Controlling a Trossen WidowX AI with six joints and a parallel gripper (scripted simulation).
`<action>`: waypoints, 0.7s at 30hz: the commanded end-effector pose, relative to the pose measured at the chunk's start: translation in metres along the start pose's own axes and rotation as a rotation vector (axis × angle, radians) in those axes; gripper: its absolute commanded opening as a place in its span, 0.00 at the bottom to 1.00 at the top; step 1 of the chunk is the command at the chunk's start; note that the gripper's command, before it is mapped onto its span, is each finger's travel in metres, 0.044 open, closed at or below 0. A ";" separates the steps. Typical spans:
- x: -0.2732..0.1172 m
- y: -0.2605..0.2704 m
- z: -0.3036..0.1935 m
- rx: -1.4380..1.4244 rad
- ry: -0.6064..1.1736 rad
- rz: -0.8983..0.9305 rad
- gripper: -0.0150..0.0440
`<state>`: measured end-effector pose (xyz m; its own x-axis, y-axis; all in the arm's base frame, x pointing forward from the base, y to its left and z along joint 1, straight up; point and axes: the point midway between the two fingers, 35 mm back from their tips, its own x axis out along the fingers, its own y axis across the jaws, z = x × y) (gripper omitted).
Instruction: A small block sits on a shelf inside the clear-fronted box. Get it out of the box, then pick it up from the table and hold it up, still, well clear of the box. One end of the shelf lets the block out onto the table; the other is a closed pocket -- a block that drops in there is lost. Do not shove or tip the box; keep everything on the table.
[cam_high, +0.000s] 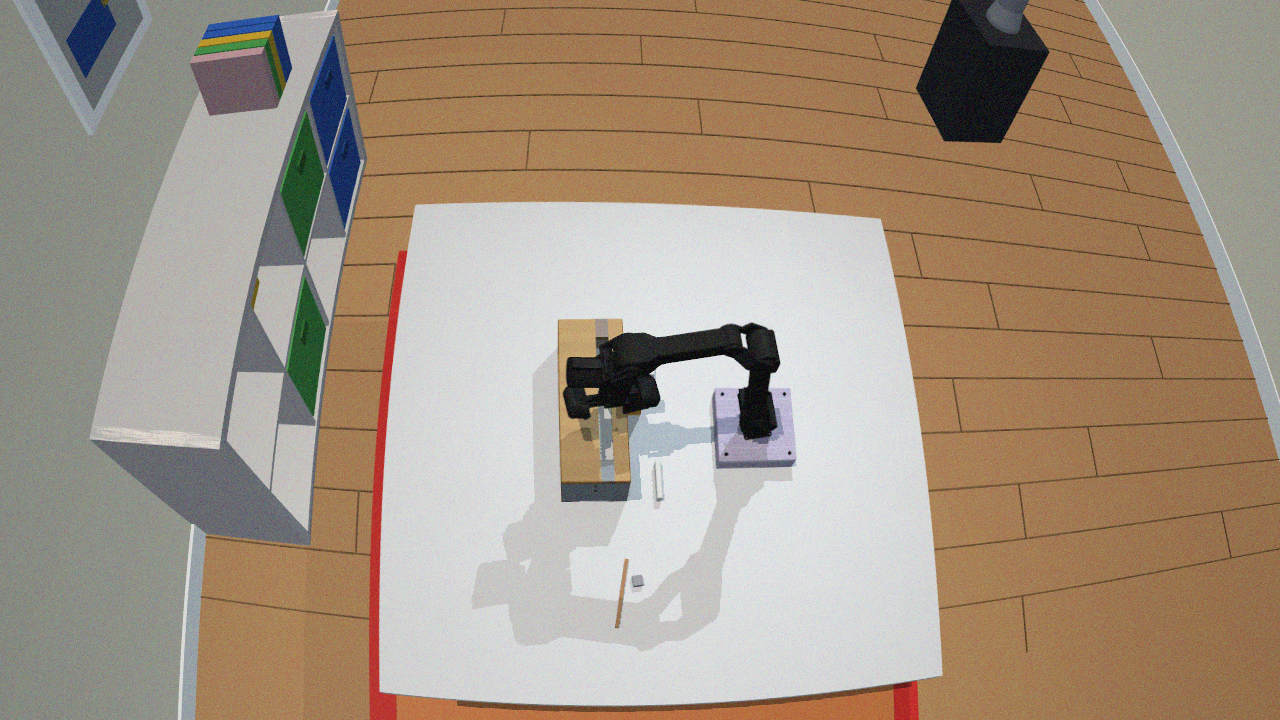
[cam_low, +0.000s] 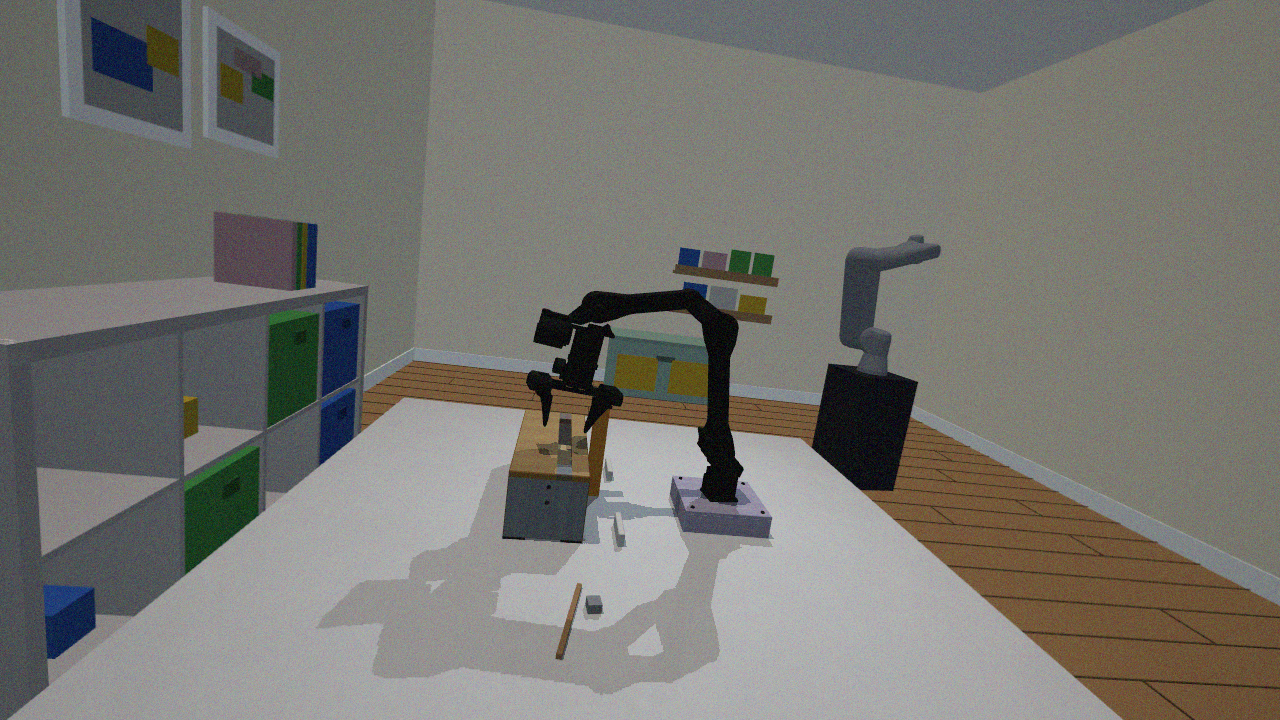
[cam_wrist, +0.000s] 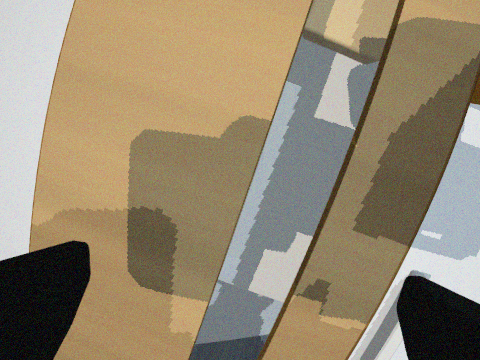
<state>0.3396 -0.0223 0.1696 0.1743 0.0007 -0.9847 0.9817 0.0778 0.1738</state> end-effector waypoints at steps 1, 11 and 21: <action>0.008 -0.021 0.009 0.203 -0.025 -0.141 0.93; 0.008 -0.021 0.011 0.202 -0.025 -0.141 0.93; 0.007 -0.022 0.027 0.202 -0.027 -0.141 0.93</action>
<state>0.3219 -0.0453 0.1582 0.0348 -0.0157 -0.9993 0.9910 -0.1289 0.0366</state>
